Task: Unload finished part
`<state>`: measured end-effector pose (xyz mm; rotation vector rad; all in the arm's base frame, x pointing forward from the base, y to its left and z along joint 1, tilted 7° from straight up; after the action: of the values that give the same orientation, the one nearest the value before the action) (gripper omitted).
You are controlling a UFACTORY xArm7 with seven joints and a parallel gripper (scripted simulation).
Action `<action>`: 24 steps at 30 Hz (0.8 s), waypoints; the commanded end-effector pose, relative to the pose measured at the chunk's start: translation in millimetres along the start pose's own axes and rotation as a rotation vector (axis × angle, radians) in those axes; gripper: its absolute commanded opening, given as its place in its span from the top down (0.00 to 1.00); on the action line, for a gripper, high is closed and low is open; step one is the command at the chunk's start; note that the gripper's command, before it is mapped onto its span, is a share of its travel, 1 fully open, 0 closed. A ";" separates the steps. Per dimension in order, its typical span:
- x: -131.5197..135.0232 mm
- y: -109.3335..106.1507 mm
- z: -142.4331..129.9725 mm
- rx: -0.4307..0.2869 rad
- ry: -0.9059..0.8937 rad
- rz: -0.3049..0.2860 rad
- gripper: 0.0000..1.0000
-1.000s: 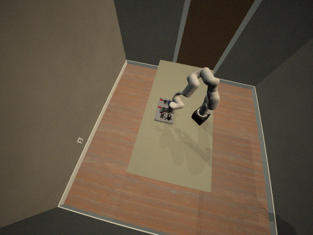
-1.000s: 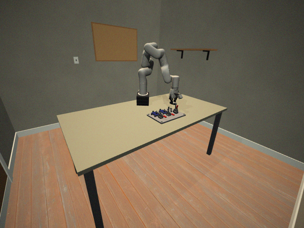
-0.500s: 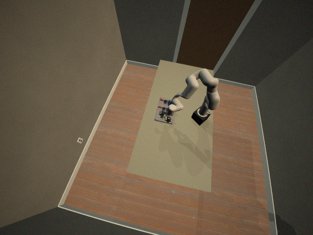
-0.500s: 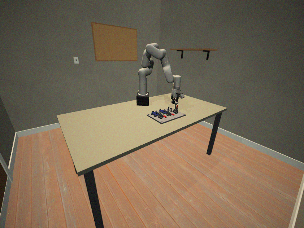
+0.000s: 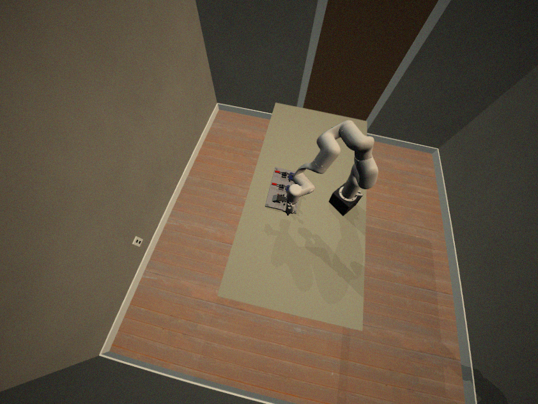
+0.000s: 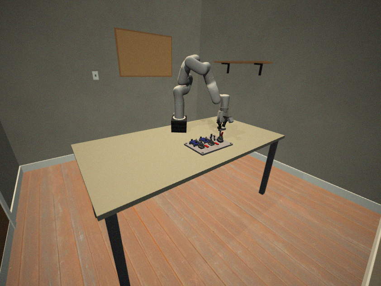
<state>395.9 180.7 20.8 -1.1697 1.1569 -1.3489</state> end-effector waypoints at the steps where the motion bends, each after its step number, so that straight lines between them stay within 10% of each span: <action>1: -7.4 -1.2 1.6 0.004 0.001 0.001 1.00; 24: -25.3 -1.2 1.7 0.004 0.001 0.001 1.00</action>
<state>397.8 204.2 19.0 -1.1700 1.1569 -1.3503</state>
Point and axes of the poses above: the point where the finger pads meet when closed, its own y axis out along the fingers, its own x axis across the jaws, z = x × y, the point moved 2 cm from there along -y, back along the fingers
